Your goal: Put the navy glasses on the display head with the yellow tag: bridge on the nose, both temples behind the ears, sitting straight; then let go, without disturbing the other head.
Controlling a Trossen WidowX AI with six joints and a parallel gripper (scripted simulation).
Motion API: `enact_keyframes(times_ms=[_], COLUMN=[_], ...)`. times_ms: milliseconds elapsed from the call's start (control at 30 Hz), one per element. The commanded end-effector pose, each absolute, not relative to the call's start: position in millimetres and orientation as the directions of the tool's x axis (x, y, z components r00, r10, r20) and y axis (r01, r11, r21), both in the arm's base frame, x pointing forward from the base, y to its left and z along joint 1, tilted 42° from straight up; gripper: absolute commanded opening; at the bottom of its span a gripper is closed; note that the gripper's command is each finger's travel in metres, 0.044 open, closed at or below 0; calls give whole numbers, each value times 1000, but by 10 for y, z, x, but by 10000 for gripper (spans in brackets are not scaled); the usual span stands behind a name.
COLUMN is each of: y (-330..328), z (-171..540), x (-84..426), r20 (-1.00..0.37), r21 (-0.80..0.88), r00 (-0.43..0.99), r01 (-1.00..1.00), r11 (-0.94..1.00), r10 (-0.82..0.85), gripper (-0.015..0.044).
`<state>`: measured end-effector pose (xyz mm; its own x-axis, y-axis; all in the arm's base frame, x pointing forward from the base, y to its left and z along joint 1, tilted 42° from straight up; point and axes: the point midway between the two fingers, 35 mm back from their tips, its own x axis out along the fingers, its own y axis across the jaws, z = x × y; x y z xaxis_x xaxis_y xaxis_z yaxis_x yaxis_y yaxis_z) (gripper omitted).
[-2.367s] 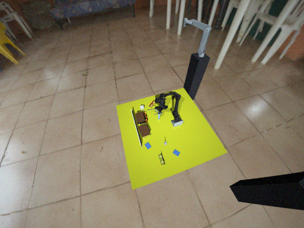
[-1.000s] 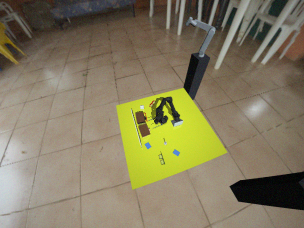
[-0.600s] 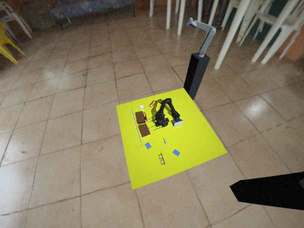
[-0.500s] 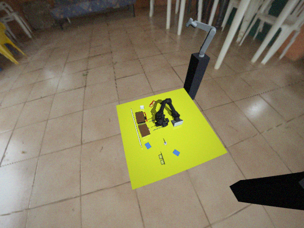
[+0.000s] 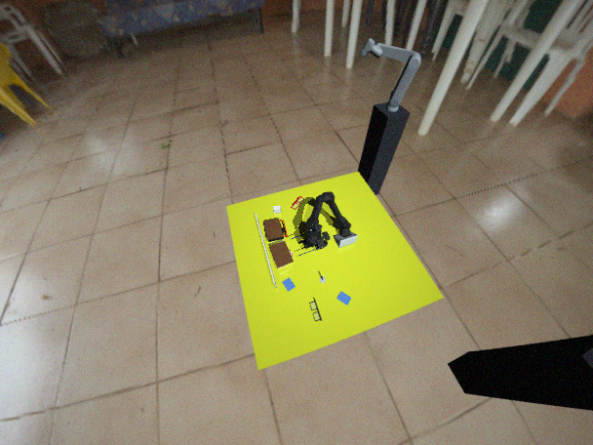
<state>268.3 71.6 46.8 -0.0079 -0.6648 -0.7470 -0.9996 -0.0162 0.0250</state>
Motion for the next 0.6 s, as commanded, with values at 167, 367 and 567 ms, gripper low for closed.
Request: enact_keyframes(times_ms=[167, 367, 567], y=[653, 621, 588], z=[387, 345, 303], x=[2678, 2677, 2677], r20=[-748, -744, -744], r21=[30, 29, 29], r00=[-9, -9, -9], r01=[-999, -999, -999], r11=[-19, -19, -19], r10=[-664, -668, -668], gripper=[0, 0, 0])
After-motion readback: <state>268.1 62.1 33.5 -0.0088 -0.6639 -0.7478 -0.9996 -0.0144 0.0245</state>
